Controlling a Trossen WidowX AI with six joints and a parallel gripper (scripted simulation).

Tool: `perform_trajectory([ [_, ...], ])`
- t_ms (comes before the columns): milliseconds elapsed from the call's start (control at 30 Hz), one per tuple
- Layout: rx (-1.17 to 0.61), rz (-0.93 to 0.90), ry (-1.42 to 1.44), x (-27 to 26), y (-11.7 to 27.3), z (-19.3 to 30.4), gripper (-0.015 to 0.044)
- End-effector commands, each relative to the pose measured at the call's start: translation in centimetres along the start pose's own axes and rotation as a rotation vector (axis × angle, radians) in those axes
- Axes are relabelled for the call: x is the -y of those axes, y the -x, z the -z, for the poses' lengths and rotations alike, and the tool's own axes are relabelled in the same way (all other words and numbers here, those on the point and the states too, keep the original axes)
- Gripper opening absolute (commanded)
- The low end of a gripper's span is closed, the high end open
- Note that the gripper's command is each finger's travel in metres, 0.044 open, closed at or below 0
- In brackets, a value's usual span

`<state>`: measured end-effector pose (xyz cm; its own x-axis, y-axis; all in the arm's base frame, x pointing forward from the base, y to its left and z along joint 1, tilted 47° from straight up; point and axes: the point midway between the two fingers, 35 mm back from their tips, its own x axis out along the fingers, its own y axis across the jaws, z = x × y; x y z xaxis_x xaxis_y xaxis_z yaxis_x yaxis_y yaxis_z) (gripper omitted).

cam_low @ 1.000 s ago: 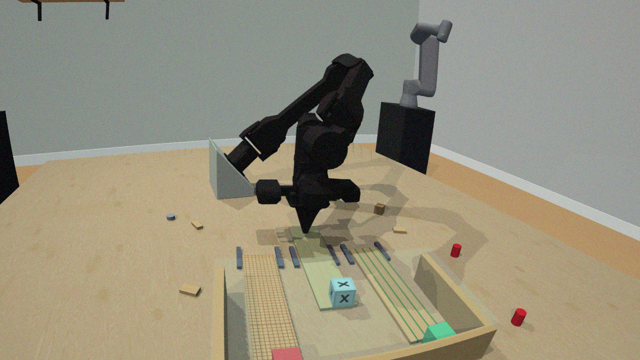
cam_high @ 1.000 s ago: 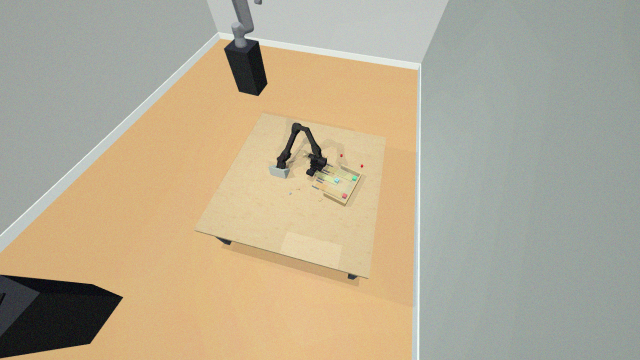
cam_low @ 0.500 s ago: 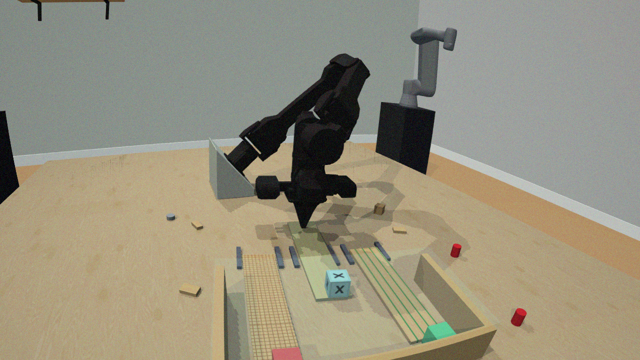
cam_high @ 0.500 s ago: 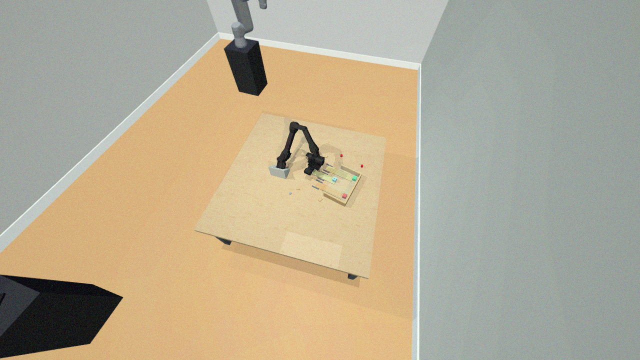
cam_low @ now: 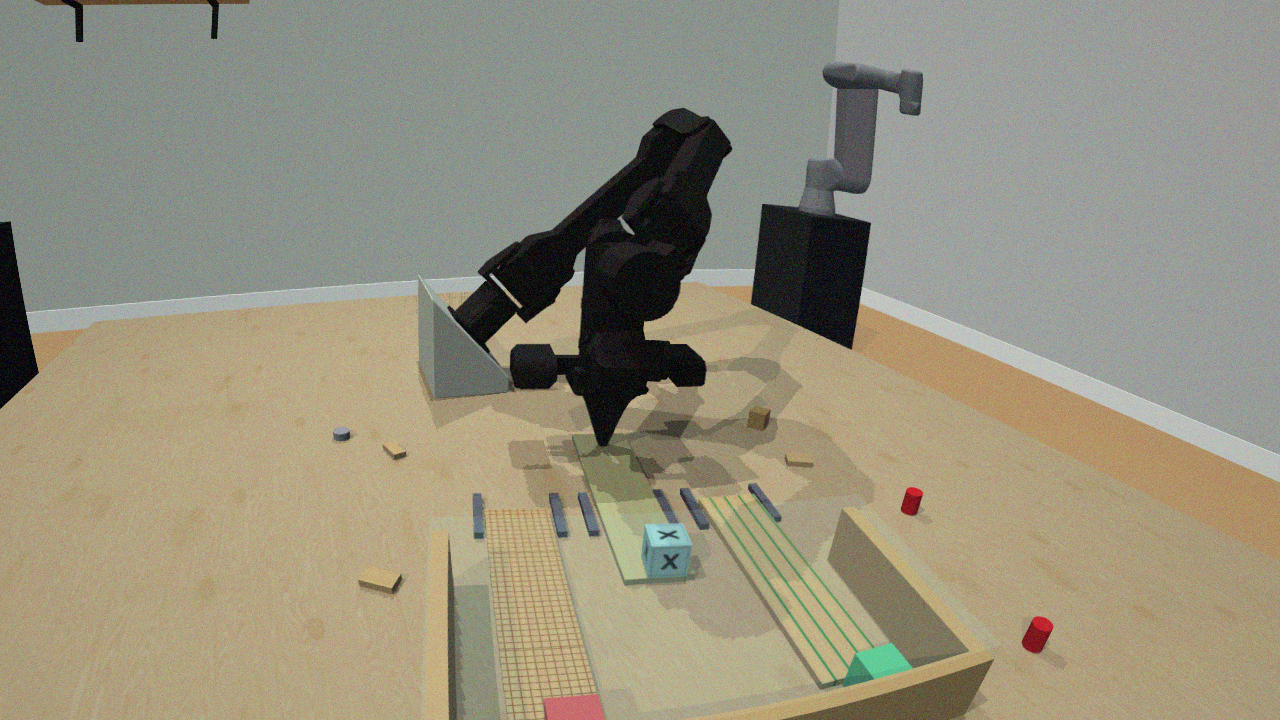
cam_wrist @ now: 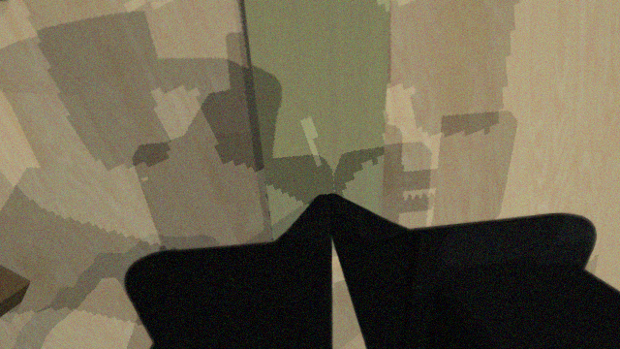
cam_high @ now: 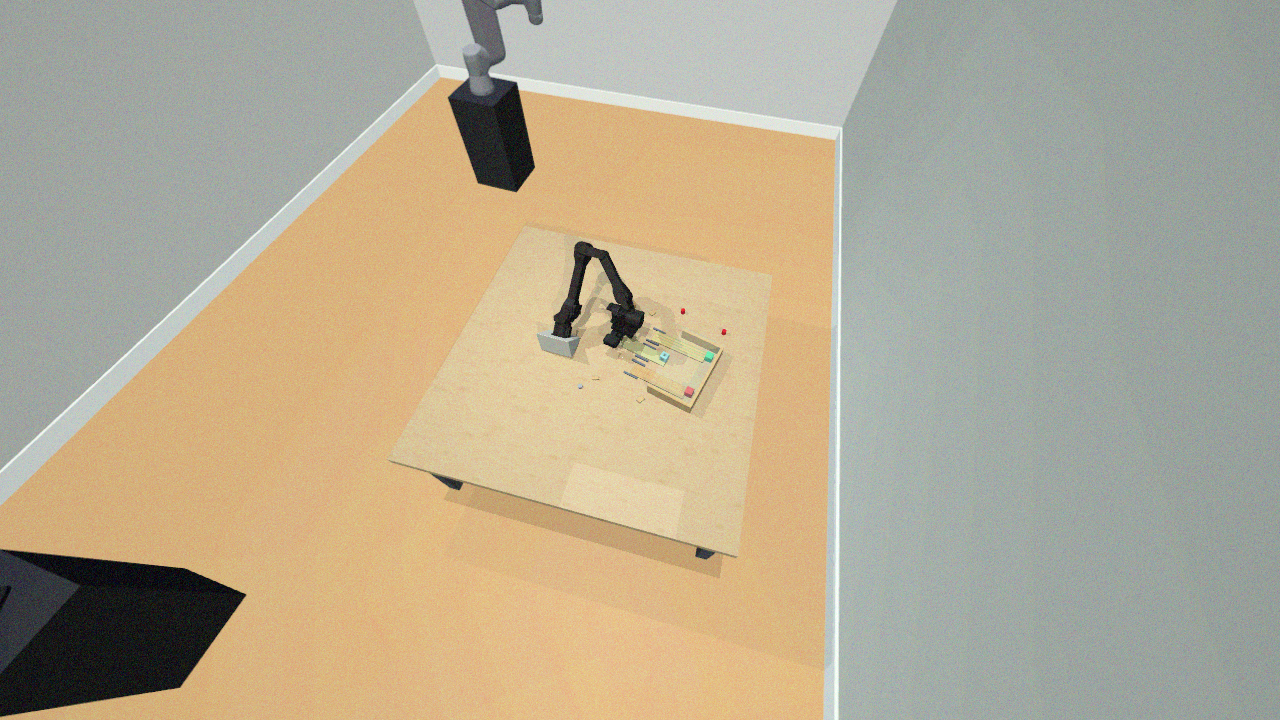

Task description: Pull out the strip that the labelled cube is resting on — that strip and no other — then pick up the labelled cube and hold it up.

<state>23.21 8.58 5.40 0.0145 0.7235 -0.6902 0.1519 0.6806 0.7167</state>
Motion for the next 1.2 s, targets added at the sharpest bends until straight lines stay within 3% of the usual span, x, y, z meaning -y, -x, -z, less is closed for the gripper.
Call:
perform_trajectory([
  [0, -0.024, -0.004, -0.013, 0.0, -0.4, 1.3, 0.0],
  [1167, -0.026, -0.004, -0.014, -0.1, -0.3, 4.4, 0.0],
])
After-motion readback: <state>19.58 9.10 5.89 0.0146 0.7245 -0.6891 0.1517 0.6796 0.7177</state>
